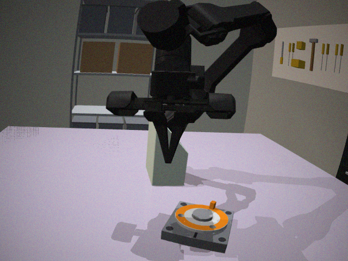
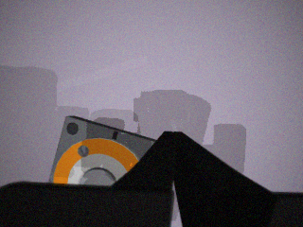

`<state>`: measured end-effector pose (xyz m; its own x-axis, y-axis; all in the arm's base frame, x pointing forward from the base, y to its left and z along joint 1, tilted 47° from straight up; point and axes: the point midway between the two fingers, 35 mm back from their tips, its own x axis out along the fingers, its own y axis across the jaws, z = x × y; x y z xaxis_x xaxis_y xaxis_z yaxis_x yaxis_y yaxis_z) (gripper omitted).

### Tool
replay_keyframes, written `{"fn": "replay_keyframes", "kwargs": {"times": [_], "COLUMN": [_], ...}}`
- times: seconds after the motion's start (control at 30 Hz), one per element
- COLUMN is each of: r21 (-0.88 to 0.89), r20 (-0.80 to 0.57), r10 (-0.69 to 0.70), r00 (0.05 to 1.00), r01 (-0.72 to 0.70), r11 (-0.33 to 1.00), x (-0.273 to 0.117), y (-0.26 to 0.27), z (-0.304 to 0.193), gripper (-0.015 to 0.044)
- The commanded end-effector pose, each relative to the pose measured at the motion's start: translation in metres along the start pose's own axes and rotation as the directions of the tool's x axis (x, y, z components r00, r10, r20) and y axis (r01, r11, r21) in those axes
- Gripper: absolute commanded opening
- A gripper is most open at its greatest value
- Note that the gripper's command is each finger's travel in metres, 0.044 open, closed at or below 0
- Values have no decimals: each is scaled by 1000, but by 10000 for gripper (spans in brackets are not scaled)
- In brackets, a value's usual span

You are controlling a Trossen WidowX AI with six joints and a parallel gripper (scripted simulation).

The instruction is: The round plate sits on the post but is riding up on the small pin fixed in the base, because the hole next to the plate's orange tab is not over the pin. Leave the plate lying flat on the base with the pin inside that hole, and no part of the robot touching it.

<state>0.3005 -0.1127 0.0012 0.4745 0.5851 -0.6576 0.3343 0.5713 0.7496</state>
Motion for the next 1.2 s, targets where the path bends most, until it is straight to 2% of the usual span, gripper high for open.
{"fn": "replay_keyframes", "kwargs": {"times": [0.0,0.07,0.27,0.47,0.83,1.17], "r21": [-113,-191,-317,-322,-321,-321], "r20": [-142,-236,-383,-389,-390,-390], "r10": [-13,-30,-74,-76,-74,-73], "r00": [990,971,921,918,918,918], "r01": [-3,-17,-56,-58,-60,-61], "r11": [994,981,947,945,945,945], "x": [20,30,38,41,81,84], "y": [37,59,81,79,74,87], "z": [-42,-73,-130,-134,-152,-149], "gripper": [0,0,0,0,0,0]}}
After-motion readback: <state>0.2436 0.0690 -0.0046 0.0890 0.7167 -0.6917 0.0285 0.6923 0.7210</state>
